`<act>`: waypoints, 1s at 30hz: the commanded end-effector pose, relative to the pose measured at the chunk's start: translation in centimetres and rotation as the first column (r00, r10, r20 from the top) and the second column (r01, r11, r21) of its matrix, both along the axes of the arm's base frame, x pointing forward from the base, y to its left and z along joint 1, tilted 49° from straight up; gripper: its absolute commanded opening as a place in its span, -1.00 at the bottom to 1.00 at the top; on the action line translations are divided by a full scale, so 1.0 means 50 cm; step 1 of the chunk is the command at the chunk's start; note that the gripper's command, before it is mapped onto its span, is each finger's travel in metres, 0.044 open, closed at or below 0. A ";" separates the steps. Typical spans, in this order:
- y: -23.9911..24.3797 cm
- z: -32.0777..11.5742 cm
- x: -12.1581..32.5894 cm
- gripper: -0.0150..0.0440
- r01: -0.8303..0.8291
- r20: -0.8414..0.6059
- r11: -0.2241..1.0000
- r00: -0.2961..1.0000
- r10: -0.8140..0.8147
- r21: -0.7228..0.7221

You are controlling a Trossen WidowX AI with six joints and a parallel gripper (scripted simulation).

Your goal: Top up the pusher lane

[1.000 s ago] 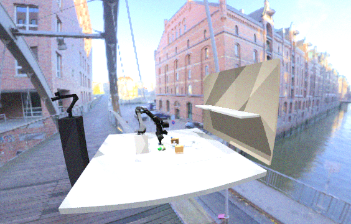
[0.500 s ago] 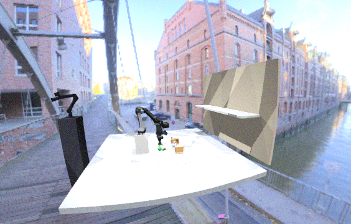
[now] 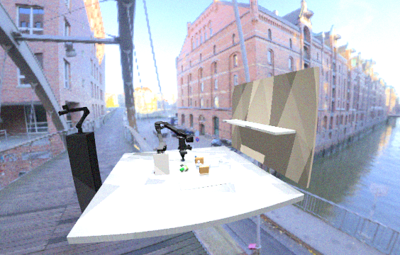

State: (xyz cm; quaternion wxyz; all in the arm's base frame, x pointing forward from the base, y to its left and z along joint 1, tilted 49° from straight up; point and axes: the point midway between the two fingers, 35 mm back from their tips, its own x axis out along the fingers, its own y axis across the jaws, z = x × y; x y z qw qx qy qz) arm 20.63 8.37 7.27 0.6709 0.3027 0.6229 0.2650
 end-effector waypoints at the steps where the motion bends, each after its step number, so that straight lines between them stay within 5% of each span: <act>1: -0.031 0.017 0.000 -0.49 -0.002 -0.008 1.000 1.000 0.002 -0.007; 15: -0.105 0.085 -0.015 -0.49 -0.005 -0.007 1.000 1.000 0.005 0.017; 30: -0.141 0.007 0.059 -0.49 0.013 -0.027 1.000 1.000 -0.013 0.014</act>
